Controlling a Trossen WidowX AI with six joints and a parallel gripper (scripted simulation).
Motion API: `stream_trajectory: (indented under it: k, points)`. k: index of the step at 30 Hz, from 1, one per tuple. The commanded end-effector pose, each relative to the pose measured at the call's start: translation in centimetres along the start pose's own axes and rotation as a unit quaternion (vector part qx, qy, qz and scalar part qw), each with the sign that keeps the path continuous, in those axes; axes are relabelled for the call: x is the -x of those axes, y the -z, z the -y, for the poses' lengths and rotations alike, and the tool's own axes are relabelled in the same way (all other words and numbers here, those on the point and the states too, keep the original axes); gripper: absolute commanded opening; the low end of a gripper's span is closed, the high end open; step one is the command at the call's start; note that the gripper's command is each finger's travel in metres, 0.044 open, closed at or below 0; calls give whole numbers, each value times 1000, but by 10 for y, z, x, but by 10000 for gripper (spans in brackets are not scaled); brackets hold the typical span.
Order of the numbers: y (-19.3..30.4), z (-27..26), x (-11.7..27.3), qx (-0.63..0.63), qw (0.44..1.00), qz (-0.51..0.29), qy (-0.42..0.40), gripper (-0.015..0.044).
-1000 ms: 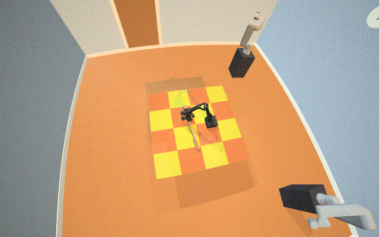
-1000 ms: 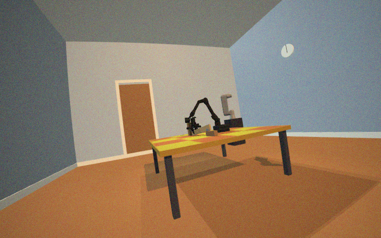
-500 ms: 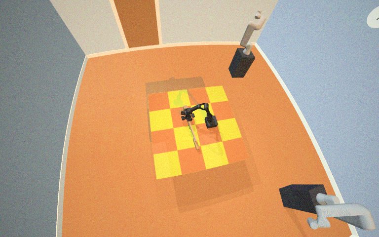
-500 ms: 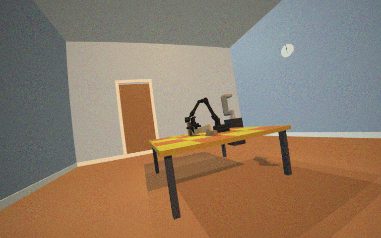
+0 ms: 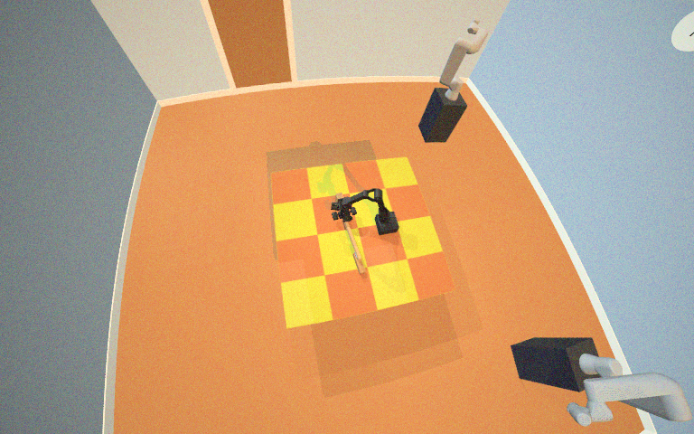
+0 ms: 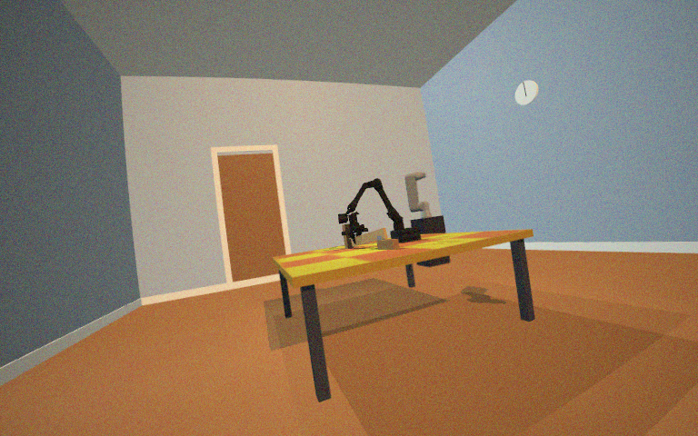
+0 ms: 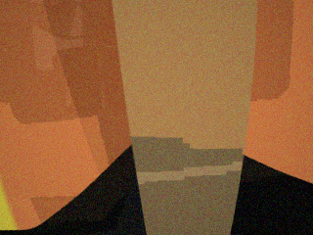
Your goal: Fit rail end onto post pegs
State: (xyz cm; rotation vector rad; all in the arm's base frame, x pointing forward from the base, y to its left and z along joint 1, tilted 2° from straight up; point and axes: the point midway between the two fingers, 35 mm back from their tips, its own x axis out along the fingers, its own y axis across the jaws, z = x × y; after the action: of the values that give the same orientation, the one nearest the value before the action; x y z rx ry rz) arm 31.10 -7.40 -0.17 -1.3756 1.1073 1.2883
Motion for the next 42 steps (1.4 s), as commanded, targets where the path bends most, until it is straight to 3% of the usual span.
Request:
stream_trajectory:
  k: [1, 42]
  points:
    - [0, 2, 5, -1, 1000, 2, 4, 0]
    - [0, 3, 25, -1, 1000, 2, 4, 0]
